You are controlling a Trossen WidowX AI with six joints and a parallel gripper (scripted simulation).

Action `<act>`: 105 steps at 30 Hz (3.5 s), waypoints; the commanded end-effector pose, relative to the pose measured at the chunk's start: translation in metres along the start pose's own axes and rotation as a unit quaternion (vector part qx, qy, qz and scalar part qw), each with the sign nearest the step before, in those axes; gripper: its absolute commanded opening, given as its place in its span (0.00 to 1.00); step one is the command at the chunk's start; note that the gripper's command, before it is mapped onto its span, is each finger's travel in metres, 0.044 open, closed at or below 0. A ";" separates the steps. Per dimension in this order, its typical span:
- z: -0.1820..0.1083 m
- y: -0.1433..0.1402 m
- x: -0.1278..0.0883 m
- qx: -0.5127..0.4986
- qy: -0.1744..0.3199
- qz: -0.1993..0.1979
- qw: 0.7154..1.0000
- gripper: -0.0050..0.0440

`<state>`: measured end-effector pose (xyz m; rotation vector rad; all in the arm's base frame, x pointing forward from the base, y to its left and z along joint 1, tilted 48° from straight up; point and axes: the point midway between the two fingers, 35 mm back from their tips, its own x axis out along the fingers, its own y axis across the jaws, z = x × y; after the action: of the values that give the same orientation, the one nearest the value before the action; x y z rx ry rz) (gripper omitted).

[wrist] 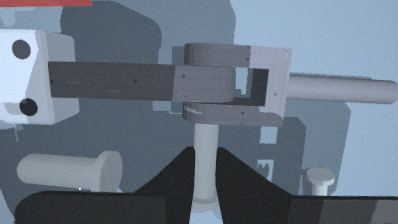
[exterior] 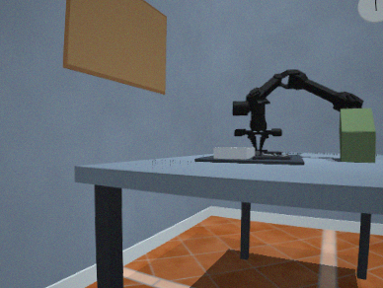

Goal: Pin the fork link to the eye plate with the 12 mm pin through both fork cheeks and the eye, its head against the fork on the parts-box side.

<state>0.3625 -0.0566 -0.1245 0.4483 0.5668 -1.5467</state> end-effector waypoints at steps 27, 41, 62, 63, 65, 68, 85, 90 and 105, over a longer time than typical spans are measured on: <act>0.014 0.005 -0.006 0.009 0.000 0.010 1.000 0.00; 0.020 0.005 -0.006 0.010 -0.001 0.009 1.000 0.00; 0.020 0.005 -0.006 0.011 0.000 0.010 1.000 0.00; 0.020 0.005 -0.006 0.011 0.000 0.010 1.000 0.00; 0.020 0.005 -0.006 0.011 0.000 0.010 1.000 0.00; 0.020 0.005 -0.006 0.011 0.000 0.010 1.000 0.00; 0.019 0.006 -0.006 0.010 0.000 0.011 1.000 0.39; 0.016 0.004 -0.005 0.005 0.000 0.009 1.000 0.39; 0.016 0.004 -0.005 0.005 0.000 0.009 1.000 0.39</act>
<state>0.3638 -0.0648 -0.1153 0.4520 0.5635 -1.5463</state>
